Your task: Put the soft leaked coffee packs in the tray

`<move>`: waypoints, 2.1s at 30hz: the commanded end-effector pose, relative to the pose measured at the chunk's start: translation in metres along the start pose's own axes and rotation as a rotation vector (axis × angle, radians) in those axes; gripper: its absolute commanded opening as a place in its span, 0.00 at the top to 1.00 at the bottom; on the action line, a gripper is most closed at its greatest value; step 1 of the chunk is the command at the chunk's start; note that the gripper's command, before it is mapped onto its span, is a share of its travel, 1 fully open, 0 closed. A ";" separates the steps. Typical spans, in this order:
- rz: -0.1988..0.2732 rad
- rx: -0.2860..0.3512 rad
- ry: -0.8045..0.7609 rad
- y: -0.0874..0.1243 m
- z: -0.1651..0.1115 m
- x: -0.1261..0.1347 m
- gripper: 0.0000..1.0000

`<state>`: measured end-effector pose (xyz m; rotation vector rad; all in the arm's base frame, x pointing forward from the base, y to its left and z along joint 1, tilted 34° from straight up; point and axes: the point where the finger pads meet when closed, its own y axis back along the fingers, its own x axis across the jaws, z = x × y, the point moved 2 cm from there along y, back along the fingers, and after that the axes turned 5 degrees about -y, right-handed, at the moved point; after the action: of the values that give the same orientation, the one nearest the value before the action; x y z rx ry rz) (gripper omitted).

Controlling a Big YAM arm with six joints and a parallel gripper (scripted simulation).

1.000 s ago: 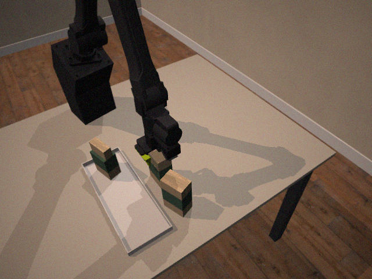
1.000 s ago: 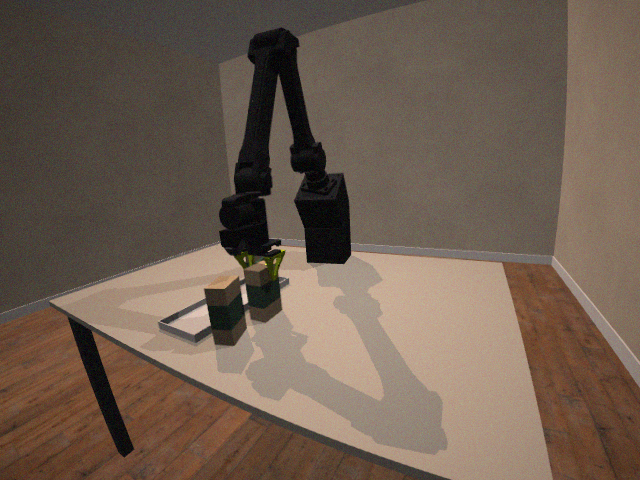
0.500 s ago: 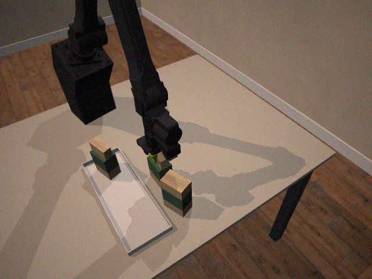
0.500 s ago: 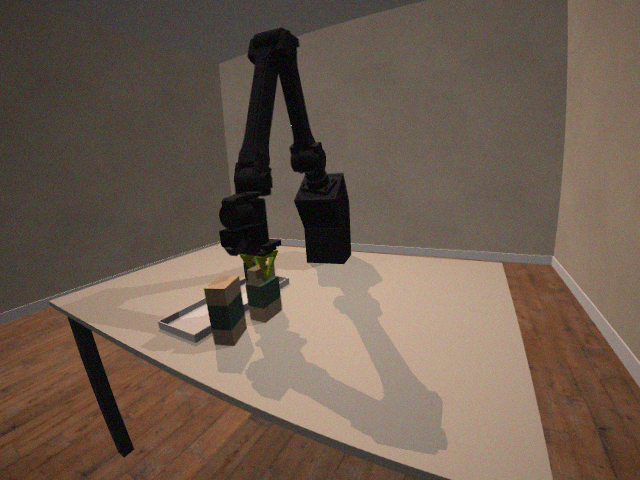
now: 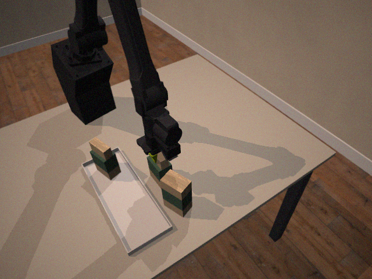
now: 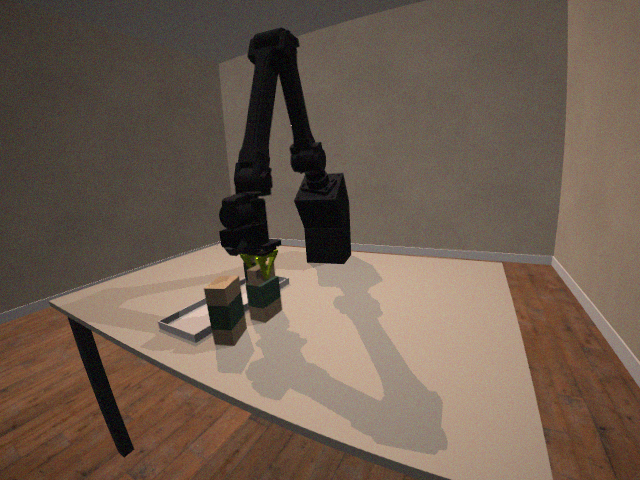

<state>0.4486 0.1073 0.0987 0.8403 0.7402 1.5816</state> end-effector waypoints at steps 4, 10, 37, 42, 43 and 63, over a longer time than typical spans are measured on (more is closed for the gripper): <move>0.010 -0.048 -0.001 0.008 0.017 0.005 0.75; 0.010 -0.048 -0.001 0.008 0.017 0.005 0.75; 0.004 -0.023 -0.002 0.015 0.008 0.003 0.75; 0.001 -0.016 -0.002 0.025 0.004 0.000 0.75; 0.002 -0.022 -0.002 0.030 0.007 0.000 0.75; 0.001 -0.025 0.001 0.065 0.008 -0.001 0.75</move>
<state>0.4209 0.0999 0.1428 0.8395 0.7381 1.5818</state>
